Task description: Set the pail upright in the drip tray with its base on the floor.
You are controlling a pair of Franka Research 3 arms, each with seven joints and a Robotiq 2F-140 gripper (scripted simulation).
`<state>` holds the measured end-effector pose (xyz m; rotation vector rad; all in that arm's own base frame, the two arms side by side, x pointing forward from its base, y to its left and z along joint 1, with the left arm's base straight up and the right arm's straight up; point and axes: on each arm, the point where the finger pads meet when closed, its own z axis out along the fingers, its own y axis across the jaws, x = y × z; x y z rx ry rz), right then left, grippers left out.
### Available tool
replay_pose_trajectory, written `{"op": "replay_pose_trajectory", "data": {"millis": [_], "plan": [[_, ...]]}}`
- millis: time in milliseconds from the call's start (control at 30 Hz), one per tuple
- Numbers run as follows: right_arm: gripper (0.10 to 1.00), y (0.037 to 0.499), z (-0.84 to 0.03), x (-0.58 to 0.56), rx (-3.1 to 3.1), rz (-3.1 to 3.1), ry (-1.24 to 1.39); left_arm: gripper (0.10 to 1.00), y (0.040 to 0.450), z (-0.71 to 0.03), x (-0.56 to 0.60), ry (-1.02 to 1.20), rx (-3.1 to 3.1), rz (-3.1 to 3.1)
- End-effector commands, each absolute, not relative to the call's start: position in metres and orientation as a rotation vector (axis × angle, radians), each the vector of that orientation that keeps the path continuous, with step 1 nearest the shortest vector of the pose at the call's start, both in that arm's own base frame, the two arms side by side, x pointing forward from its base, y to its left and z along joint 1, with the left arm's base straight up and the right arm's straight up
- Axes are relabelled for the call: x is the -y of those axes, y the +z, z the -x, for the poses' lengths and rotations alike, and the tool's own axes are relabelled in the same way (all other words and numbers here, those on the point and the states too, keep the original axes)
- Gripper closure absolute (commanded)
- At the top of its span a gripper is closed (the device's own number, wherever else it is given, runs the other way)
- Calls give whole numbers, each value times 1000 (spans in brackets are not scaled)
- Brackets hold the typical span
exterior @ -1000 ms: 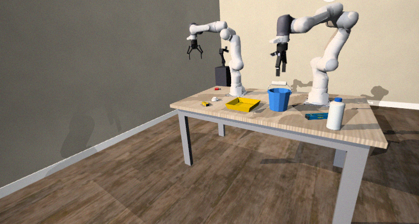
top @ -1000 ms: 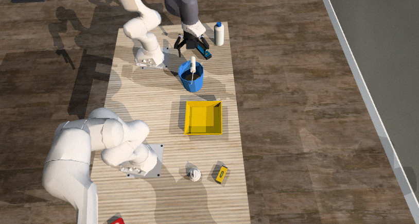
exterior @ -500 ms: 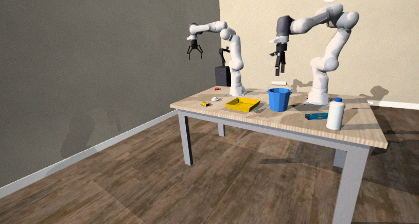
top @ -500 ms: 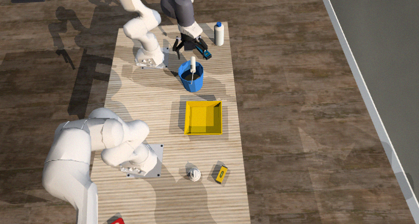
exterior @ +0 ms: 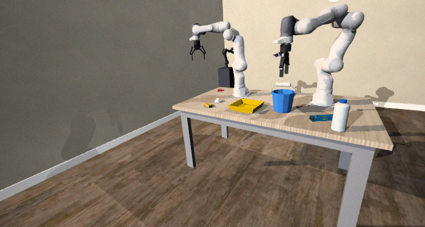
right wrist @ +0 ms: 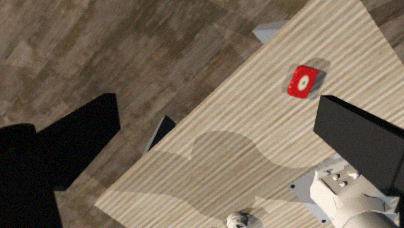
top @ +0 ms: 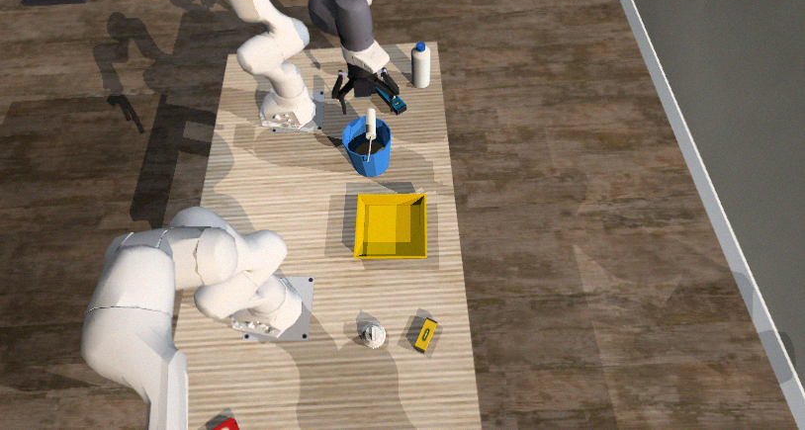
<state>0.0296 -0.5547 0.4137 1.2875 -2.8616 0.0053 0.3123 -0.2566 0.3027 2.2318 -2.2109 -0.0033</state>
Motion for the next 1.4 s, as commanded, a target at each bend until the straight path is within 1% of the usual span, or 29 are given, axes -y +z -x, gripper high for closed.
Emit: {"op": "replay_pose_trajectory", "data": {"millis": [0, 967, 1367], "plan": [[98, 413, -30, 554, 2869, -1279, 0, 98, 303, -312, 257, 0, 2202, -2241], [98, 413, -30, 554, 2869, -1279, 0, 98, 302, -312, 257, 0, 2202, -2241], [98, 413, -30, 554, 2869, -1279, 0, 98, 296, -312, 257, 0, 2202, -2241]]}}
